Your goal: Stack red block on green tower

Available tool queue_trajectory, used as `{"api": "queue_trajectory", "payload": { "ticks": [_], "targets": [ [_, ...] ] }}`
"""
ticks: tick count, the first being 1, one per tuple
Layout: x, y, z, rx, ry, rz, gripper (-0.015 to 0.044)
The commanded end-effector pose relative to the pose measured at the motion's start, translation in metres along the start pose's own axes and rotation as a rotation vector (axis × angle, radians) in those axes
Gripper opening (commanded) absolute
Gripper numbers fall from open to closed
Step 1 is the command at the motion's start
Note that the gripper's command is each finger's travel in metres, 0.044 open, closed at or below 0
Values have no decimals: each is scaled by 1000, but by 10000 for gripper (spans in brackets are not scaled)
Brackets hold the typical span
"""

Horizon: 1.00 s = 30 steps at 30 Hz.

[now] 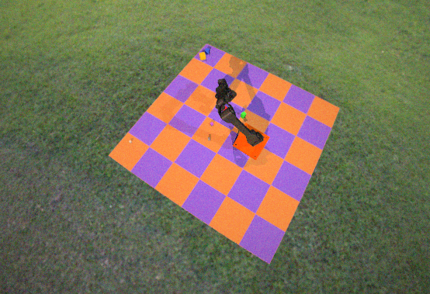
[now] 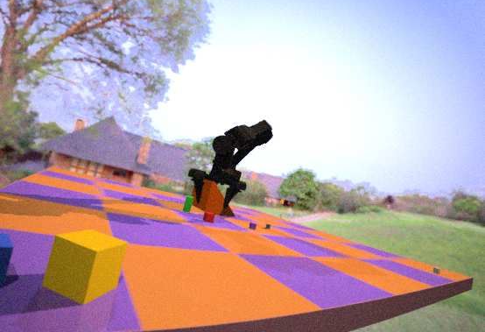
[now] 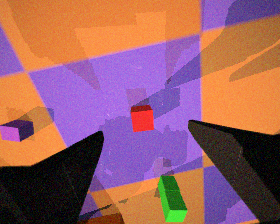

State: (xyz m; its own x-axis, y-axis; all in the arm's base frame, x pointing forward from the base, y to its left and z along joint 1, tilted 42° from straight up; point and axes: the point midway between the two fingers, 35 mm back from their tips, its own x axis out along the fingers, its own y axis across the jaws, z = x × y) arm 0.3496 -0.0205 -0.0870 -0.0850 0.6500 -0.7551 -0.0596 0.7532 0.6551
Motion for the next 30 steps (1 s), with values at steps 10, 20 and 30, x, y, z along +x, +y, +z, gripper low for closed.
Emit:
{"api": "queue_trajectory", "payload": {
  "ticks": [10,20,30],
  "targets": [
    [17,1,-1,9,-2,8,440],
    [33,1,-1,9,-2,8,440],
    [43,2,-1,9,-2,9,440]
  ]
}}
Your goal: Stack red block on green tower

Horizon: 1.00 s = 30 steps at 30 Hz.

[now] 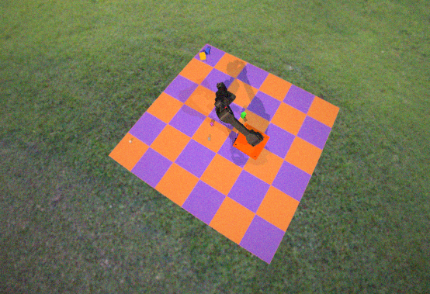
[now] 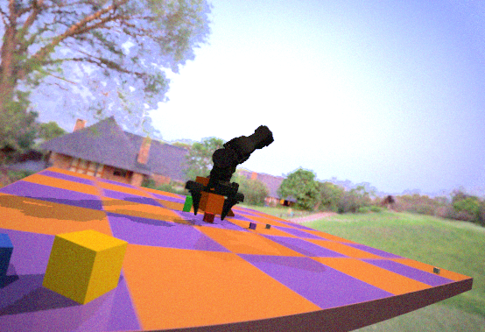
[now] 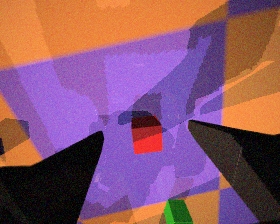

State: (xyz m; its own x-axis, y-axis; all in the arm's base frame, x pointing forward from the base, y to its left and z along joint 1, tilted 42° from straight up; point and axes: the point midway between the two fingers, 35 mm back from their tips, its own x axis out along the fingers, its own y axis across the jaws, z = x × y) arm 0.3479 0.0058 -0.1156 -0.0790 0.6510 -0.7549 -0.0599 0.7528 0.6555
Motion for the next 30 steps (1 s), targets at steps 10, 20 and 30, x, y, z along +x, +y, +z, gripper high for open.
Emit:
{"api": "queue_trajectory", "payload": {
  "ticks": [10,20,30],
  "targets": [
    [5,1,-3,10,4,8,440],
    [3,1,-3,10,4,8,282],
    [3,1,-3,10,4,8,79]
  ]
}}
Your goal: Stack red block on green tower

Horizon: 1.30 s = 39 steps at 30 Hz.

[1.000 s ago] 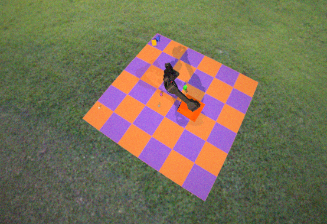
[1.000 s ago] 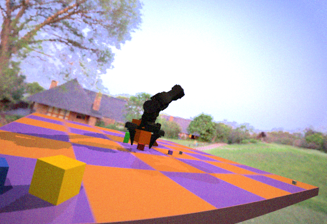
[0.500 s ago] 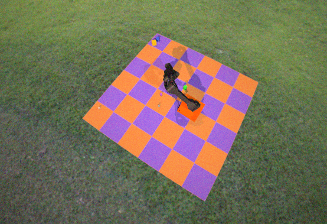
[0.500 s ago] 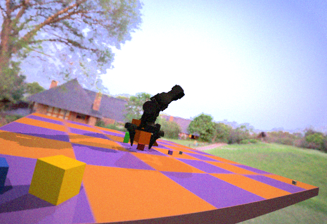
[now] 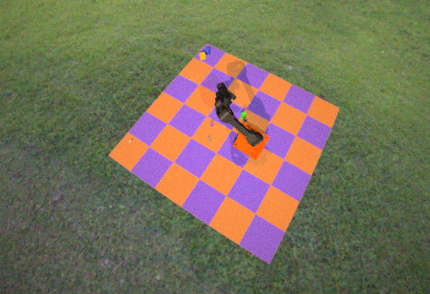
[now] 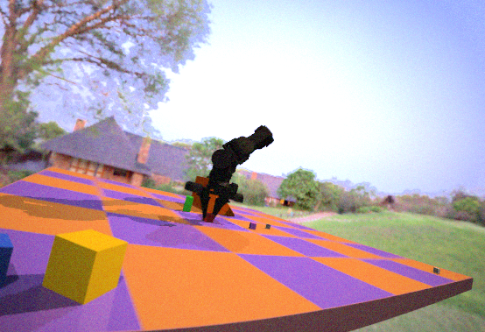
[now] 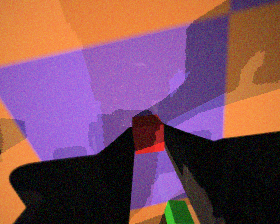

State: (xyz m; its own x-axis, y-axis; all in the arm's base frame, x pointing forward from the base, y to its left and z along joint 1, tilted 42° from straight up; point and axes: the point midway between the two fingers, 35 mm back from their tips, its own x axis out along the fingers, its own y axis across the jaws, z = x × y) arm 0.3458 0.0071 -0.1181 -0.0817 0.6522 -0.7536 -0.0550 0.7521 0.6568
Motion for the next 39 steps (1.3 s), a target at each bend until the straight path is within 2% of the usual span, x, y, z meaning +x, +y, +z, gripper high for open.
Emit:
{"api": "queue_trajectory", "payload": {
  "ticks": [1,5,7,30,39],
  "targets": [
    [0,1,-1,5,2,6,72],
    [0,1,-1,5,2,6,45],
    [-3,1,-1,5,1,6,0],
    [-114,-1,0,6,2,2,0],
    [-117,-2,-1,7,2,3,0]
  ]
}}
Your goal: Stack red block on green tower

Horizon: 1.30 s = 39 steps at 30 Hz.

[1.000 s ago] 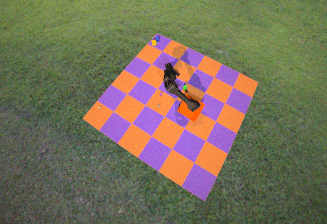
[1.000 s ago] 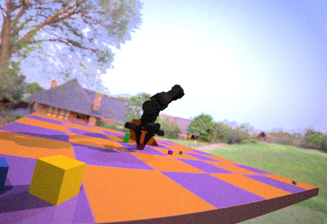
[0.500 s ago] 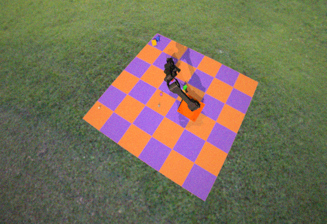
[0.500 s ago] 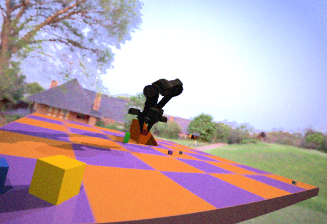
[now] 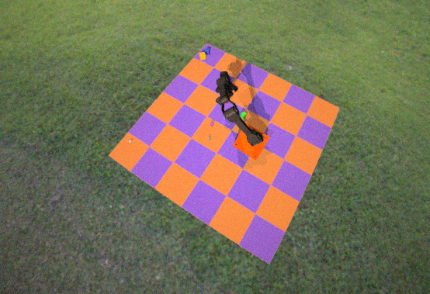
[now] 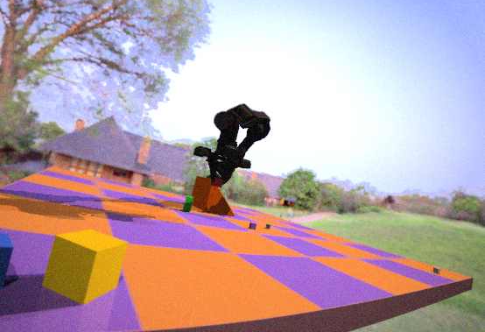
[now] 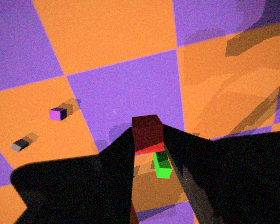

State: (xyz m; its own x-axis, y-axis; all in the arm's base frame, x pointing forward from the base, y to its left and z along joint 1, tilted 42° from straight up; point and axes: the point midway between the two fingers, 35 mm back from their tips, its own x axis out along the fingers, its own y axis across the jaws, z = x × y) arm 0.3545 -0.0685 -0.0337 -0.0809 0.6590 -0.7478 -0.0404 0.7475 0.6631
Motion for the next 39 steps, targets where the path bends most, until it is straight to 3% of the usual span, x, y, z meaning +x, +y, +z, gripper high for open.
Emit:
{"api": "queue_trajectory", "payload": {
  "ticks": [1,32,39],
  "targets": [
    [-4,0,0,-8,3,-7,0],
    [-6,-33,-140,-3,9,-11,0],
    [-4,-33,-147,-3,9,-10,0]
  ]
}}
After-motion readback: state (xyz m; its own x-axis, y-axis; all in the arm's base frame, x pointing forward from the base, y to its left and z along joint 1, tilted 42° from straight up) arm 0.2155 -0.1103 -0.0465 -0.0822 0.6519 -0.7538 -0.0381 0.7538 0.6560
